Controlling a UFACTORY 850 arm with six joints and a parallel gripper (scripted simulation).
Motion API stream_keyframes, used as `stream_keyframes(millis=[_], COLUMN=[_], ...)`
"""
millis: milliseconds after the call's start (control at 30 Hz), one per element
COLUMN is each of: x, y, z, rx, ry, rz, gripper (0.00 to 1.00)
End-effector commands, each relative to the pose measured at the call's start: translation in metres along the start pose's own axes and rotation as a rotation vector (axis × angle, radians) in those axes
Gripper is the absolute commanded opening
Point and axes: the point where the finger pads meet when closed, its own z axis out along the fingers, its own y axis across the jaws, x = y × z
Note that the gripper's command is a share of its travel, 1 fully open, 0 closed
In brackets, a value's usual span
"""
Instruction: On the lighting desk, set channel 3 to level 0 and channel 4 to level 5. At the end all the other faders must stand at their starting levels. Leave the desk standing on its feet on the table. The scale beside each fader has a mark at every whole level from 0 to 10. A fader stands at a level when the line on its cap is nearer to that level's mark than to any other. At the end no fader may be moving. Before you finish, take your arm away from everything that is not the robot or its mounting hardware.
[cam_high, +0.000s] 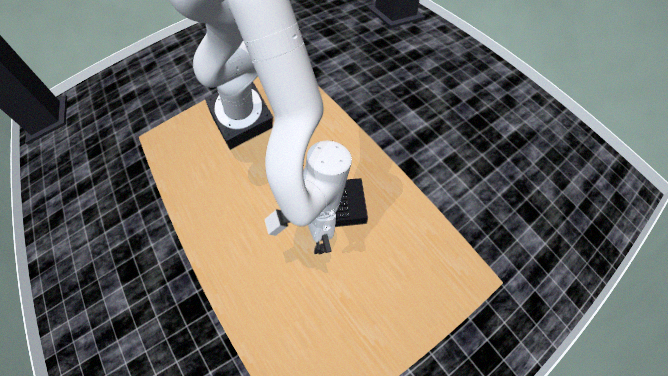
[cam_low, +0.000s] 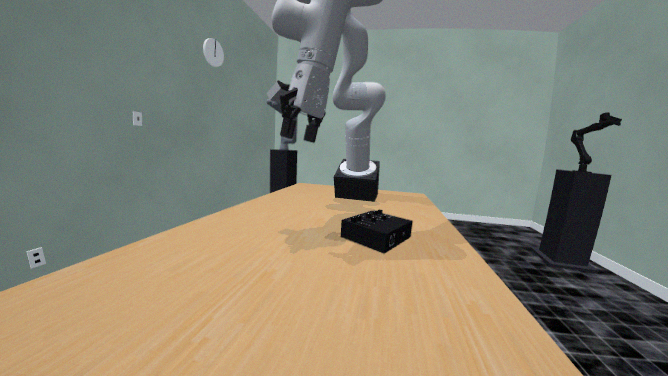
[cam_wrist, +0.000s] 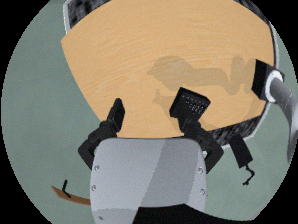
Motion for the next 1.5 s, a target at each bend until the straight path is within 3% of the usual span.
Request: stream_keyframes(millis=[0, 33, 67, 133, 167, 233, 267, 400, 467, 700, 1467], x=[-0.052, -0.052, -0.074, -0.077, -0.099, -0.099, -0.116, -0.116, -0.143, -0.169, -0.17], y=[0.035, 0.035, 0.055, 0.058, 0.08, 0.08, 0.1, 0.1, 0.134, 0.177, 0.18], z=[0.017, 0.017, 0.023, 0.024, 0.029, 0.029, 0.033, 0.033, 0.038, 0.042, 0.042], rx=[0.012, 0.012, 0.01, 0.01, 0.007, 0.007, 0.003, 0.003, -0.007, -0.024, -0.025], ry=[-0.037, -0.037, -0.064, -0.064, -0.09, -0.09, -0.113, -0.113, -0.152, -0.198, -0.201], rz=[-0.058, -0.058, -0.091, -0.091, -0.121, -0.121, -0.147, -0.147, -0.189, -0.237, -0.239], gripper=[1.0, 1.0, 1.0, 1.0, 1.0, 1.0, 1.0, 1.0, 1.0, 1.0, 1.0])
